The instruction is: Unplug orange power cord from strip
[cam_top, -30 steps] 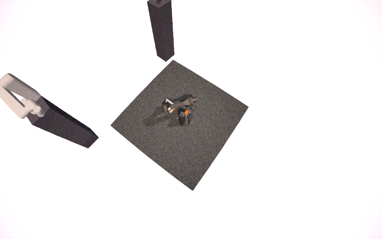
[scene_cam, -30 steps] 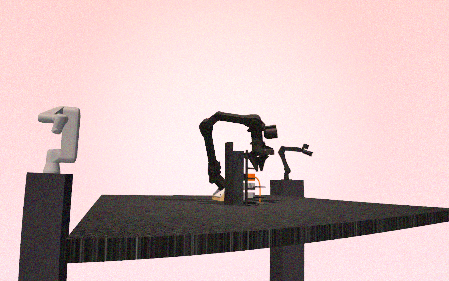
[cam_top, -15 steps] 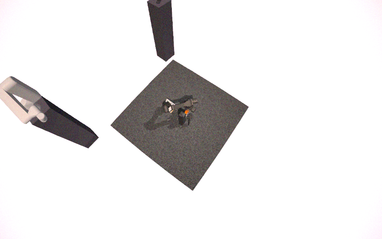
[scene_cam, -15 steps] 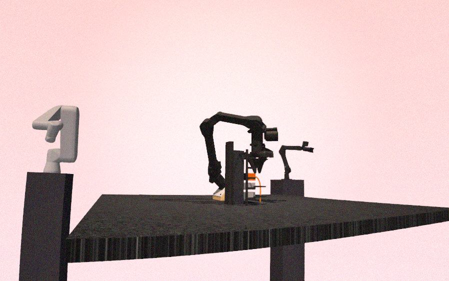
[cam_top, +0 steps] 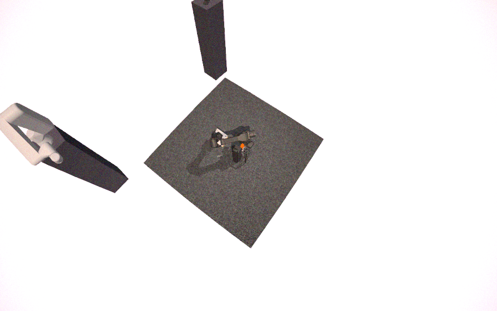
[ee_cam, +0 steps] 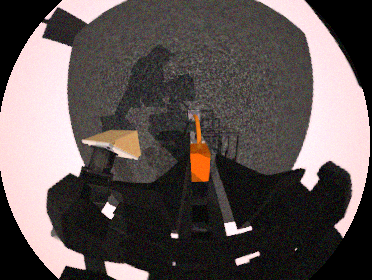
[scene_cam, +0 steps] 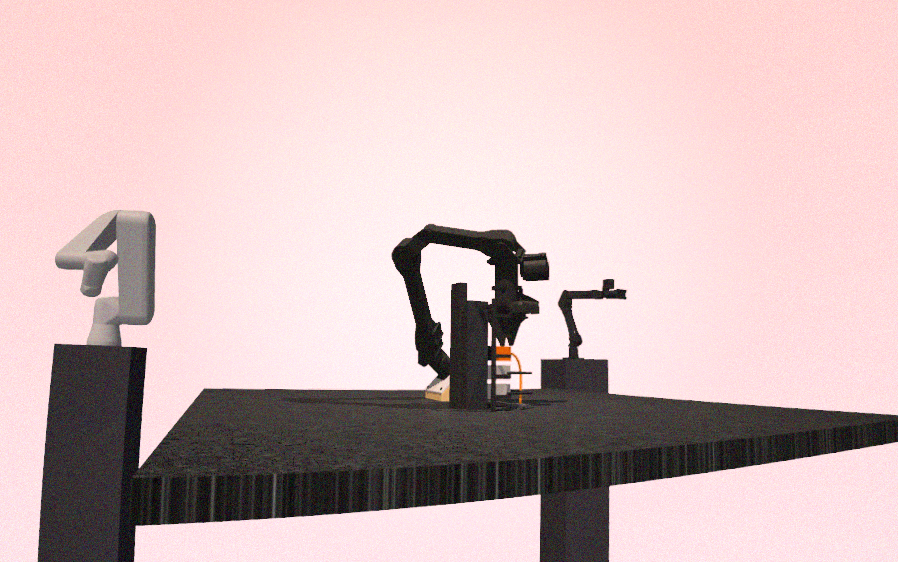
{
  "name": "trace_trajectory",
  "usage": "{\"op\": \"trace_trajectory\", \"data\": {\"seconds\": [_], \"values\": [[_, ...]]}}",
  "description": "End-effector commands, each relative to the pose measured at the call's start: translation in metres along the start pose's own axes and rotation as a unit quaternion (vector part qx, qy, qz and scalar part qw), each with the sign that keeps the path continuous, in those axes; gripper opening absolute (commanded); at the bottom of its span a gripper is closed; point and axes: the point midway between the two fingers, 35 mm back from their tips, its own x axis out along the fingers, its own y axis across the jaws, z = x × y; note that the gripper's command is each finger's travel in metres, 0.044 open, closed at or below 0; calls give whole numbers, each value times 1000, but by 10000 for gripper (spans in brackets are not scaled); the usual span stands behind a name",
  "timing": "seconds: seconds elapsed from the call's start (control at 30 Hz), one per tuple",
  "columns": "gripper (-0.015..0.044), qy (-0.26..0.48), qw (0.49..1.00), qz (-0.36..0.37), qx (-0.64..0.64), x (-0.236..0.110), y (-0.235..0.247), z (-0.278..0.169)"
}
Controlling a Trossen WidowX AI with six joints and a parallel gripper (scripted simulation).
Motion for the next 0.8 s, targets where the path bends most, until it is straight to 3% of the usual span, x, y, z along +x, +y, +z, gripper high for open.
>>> {"op": "trace_trajectory", "data": {"seconds": [0.0, 0.5, 0.6, 0.77], "values": [[160, 3, 1000, 1, -5, 1, 2, -6], [160, 3, 1000, 1, -4, 13, 2, -7], [81, 1, 1000, 1, 0, 11, 1, -7], [48, 1, 1000, 1, 0, 11, 1, -7]]}}
